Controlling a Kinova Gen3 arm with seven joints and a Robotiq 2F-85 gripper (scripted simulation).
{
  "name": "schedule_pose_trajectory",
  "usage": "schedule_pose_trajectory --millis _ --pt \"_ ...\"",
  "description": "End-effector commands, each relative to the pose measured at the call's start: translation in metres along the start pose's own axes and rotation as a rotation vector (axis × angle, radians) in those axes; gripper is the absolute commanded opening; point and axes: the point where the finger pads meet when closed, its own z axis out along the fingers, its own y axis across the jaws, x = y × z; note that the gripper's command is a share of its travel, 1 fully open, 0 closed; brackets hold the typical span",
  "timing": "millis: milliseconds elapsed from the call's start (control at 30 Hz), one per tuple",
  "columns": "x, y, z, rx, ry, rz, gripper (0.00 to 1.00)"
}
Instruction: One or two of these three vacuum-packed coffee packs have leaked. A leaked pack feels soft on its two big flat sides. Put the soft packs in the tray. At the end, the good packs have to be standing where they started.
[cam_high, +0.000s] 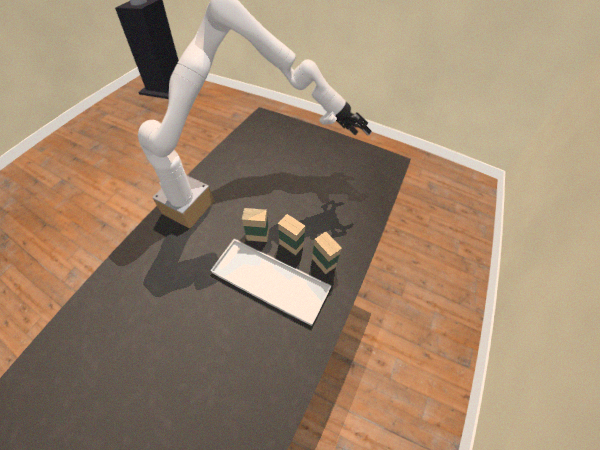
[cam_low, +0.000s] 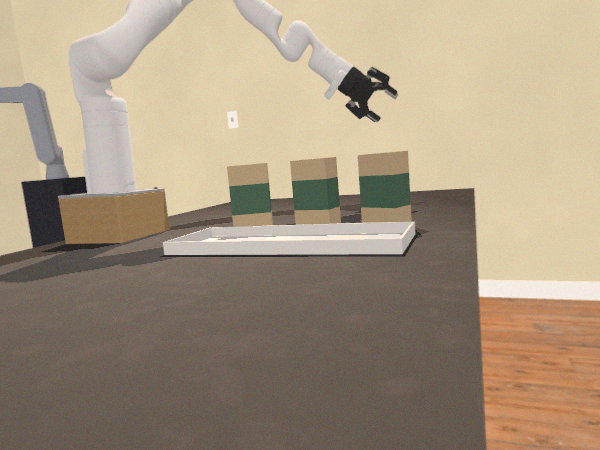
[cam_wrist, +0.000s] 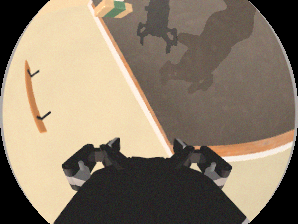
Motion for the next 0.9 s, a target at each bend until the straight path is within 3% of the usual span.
schedule_pose_trajectory --millis 0,167,200,267,367,467,500,633,667,800,867 --pt "0.052 -0.049 0.009 0.012 0.102 0.083 1.0" --pt "0.13 -0.078 0.007 -0.006 0.242 0.175 1.0" --pt "0.138 -0.086 0.008 -0.006 0.242 0.175 1.0" --pt "0.174 -0.093 0.001 -0.021 0.313 0.224 1.0" --pt "0.18 -0.098 0.001 -0.021 0.313 0.224 1.0" --pt "0.242 -0.11 -0.016 -0.054 0.416 0.298 1.0" --pt "0.242 -0.11 -0.016 -0.054 0.416 0.298 1.0" --pt "0.312 -0.112 -0.049 -0.114 0.538 0.395 1.0" --pt "0.314 -0.113 -0.05 -0.114 0.538 0.395 1.0" --pt "0.37 -0.106 -0.089 -0.183 0.634 0.483 1.0" --pt "0.381 -0.103 -0.1 -0.201 0.654 0.503 1.0"
